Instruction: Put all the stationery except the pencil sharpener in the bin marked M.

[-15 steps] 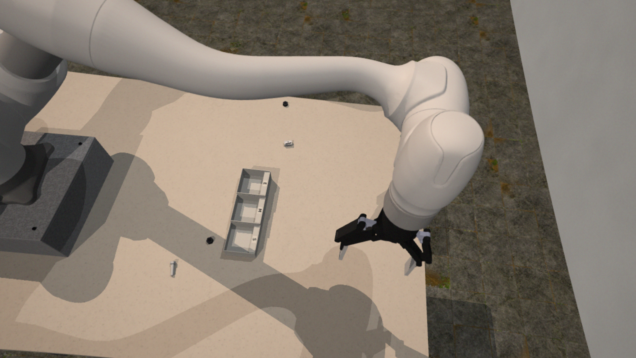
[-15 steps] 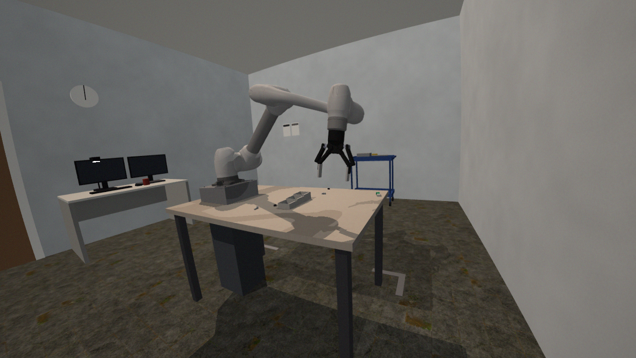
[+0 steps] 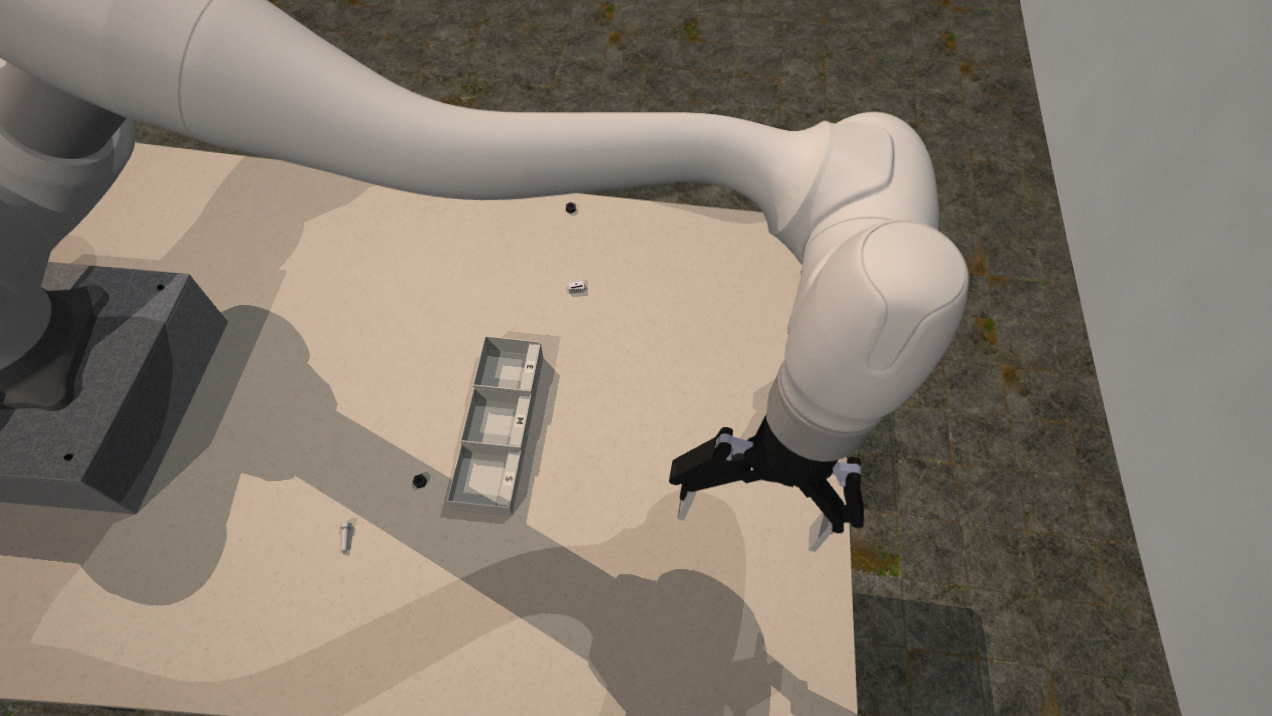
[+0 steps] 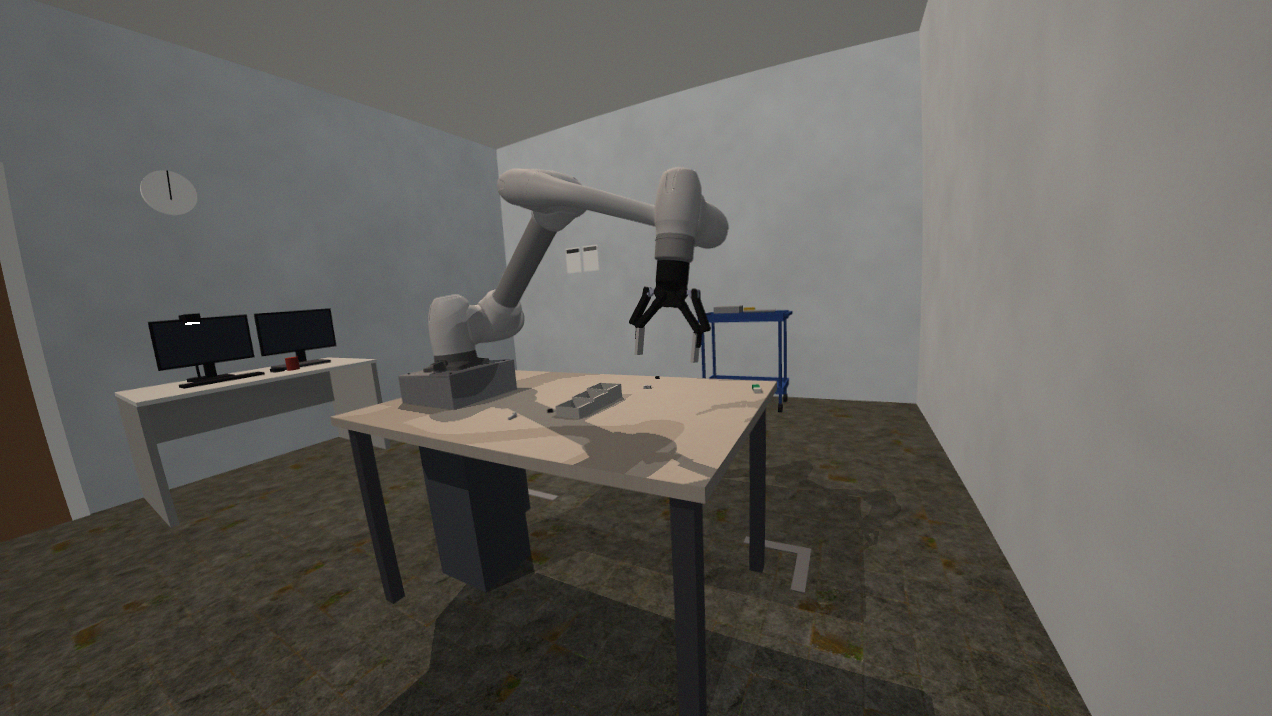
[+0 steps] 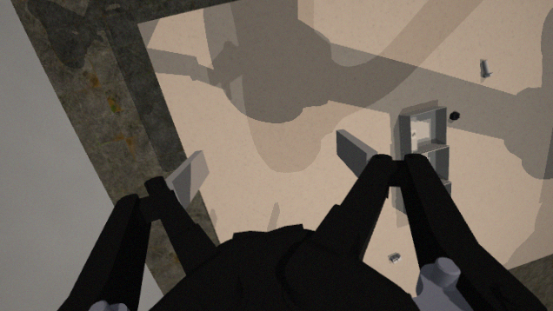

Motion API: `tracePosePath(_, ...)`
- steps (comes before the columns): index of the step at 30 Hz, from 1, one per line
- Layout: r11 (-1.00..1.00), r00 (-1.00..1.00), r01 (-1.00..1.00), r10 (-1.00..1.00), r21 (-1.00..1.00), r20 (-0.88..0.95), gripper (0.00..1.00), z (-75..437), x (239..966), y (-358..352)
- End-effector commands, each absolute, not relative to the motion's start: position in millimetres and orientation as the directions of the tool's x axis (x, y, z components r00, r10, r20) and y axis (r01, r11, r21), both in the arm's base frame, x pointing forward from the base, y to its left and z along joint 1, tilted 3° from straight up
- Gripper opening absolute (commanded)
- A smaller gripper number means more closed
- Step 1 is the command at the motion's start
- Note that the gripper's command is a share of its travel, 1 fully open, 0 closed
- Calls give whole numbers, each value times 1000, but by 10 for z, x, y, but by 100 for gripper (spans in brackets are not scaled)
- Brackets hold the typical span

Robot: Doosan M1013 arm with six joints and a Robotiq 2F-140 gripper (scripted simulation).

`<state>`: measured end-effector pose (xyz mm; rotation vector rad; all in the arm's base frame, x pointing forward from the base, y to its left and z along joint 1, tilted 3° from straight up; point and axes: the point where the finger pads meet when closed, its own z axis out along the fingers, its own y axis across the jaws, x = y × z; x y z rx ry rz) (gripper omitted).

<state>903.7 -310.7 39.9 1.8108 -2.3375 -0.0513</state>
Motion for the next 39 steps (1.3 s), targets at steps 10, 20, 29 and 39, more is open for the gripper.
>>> tracePosePath(10,207,-192,-968,-975,140,116,15,628,8974,-3070)
tracePosePath(20,27,-16,-988,-997,149,76,15,733,8637,-2824)
tracePosePath(29,-101,109,-984,-993,147,51,15,842,8331,-2623)
tracePosePath(39,-274,279,-952,-960,139,18,15,949,7923,-2374)
